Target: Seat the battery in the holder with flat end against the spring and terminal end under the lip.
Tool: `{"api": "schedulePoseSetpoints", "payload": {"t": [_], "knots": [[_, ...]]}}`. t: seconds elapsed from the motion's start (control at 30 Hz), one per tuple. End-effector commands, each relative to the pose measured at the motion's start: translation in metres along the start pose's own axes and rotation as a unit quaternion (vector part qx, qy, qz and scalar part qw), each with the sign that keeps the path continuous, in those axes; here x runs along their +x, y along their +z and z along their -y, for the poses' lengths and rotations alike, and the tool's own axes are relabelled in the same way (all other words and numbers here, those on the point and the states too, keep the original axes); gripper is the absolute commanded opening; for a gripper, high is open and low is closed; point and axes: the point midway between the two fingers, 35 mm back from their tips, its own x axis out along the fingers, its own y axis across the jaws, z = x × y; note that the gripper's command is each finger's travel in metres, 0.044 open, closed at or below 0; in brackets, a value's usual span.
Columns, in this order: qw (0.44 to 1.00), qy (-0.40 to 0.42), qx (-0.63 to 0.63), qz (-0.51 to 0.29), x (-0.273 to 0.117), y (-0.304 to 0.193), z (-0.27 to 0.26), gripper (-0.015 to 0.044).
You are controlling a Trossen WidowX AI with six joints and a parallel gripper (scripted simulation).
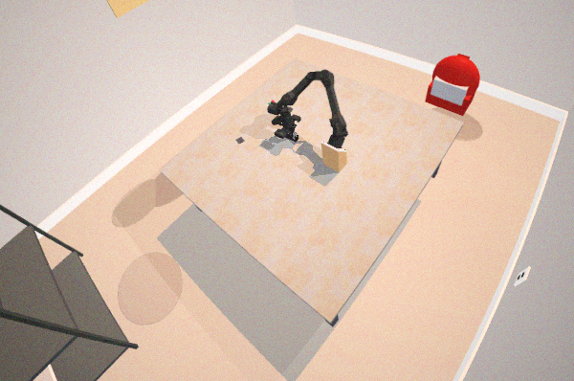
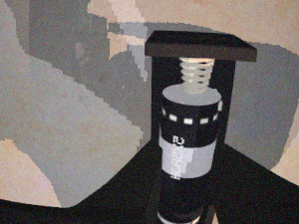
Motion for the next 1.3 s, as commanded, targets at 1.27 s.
{"api": "schedulePoseSetpoints", "payload": {"t": [1.27], "knots": [[1.0,0.001,-0.002,0.0,-0.015,-0.007,-0.001,0.0168]]}}
